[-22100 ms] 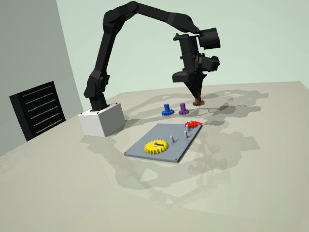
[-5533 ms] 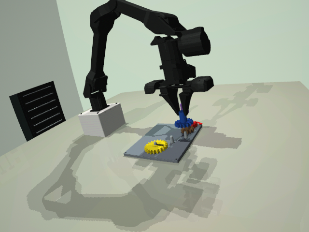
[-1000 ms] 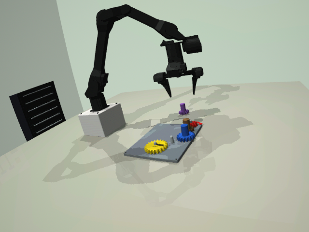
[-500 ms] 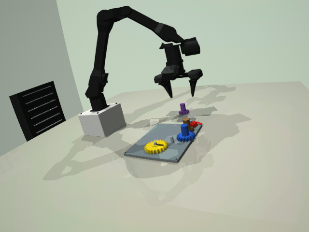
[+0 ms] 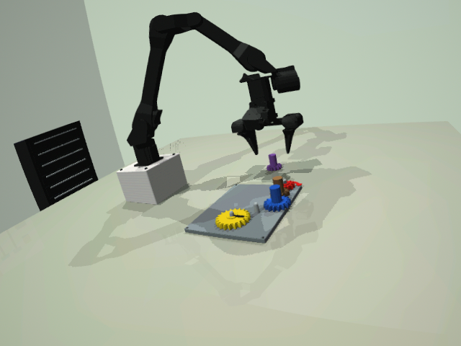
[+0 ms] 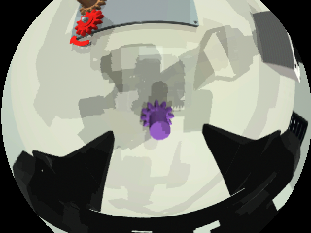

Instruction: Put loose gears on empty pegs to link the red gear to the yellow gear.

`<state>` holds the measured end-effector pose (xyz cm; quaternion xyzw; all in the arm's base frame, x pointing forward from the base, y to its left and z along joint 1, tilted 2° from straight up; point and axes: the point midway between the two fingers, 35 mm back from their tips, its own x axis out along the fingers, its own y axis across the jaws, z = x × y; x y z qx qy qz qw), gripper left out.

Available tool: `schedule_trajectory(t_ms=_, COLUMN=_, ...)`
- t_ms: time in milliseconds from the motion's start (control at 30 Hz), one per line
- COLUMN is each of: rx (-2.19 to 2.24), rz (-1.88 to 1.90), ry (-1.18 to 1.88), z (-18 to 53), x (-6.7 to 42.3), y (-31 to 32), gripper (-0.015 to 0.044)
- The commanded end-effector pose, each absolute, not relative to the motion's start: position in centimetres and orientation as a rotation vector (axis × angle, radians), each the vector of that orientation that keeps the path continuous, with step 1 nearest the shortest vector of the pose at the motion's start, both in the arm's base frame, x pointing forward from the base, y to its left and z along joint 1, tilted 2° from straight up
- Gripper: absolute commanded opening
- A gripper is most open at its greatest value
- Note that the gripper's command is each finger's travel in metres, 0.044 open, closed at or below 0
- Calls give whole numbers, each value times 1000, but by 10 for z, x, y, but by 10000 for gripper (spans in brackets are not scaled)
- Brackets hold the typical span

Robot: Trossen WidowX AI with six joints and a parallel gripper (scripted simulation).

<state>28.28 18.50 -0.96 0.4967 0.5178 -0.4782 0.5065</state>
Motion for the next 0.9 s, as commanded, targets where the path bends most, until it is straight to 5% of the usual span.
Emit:
schedule_trajectory(t_ms=0, rx=1199, rz=-1158, ry=1252, z=-17, x=282, y=185, gripper=440)
schedule_trajectory(t_ms=300, rx=1199, rz=-1158, ry=1252, z=-24, x=282, y=185, gripper=440)
schedule_trajectory(t_ms=767, rx=1199, rz=-1158, ry=1252, z=-24, x=282, y=185, gripper=72)
schedule_trajectory(t_ms=867, rx=1199, rz=-1158, ry=1252, z=-24, x=282, y=185, gripper=53)
